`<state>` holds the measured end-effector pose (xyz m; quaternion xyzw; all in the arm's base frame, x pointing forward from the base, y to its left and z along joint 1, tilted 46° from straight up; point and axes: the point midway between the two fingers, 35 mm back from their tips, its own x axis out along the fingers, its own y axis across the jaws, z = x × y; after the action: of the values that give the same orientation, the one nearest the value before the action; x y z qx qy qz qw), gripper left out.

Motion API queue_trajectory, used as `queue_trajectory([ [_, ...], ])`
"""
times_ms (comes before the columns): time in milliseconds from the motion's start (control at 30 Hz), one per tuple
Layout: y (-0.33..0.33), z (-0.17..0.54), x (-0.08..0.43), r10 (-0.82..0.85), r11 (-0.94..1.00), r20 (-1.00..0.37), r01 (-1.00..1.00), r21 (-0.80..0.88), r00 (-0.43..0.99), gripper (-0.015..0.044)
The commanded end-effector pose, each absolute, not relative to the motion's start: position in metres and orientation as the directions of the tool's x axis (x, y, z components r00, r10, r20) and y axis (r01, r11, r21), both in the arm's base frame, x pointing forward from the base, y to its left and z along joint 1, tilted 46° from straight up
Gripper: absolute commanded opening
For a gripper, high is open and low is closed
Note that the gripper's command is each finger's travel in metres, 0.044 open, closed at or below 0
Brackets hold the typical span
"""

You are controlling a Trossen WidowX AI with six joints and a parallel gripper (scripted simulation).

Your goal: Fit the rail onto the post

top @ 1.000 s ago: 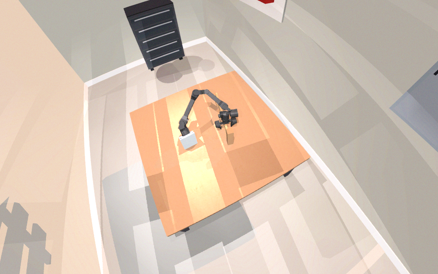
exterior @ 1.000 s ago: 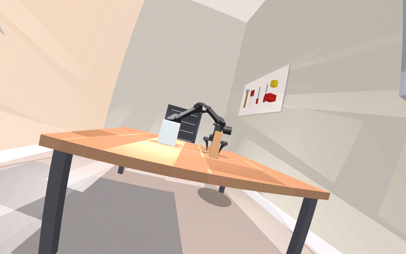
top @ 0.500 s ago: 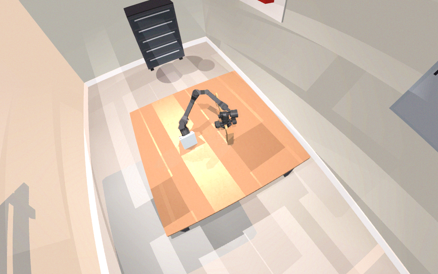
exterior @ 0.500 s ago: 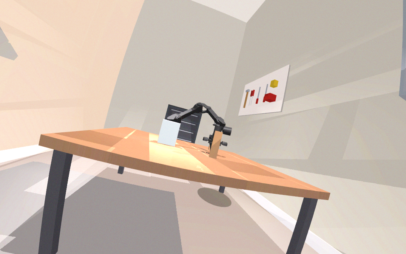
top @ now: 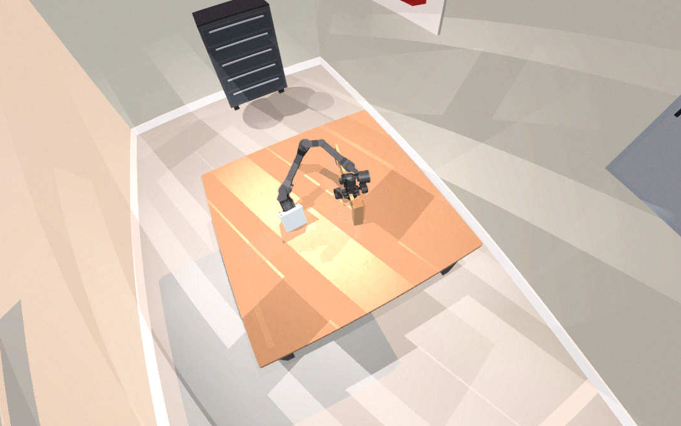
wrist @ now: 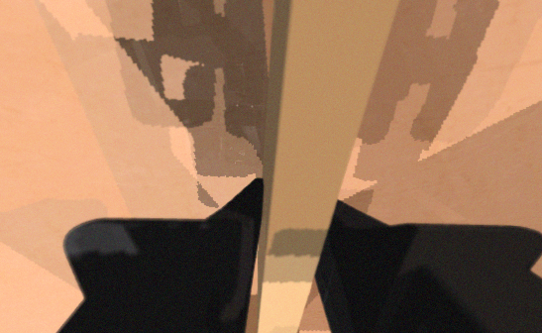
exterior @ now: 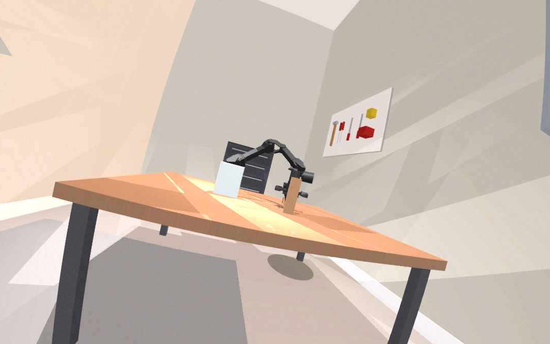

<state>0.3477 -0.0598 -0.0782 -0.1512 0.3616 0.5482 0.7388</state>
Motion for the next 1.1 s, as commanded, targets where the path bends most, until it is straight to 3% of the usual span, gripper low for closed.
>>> queue_trajectory([
  [0, -0.059, -0.079, 0.348, 0.702, 0.354, -0.698, -0.919, 0.174, 0.139, 0.0000],
  [1067, -0.072, -0.068, 0.348, 0.702, 0.355, -0.699, -0.919, 0.173, 0.139, 0.0000],
])
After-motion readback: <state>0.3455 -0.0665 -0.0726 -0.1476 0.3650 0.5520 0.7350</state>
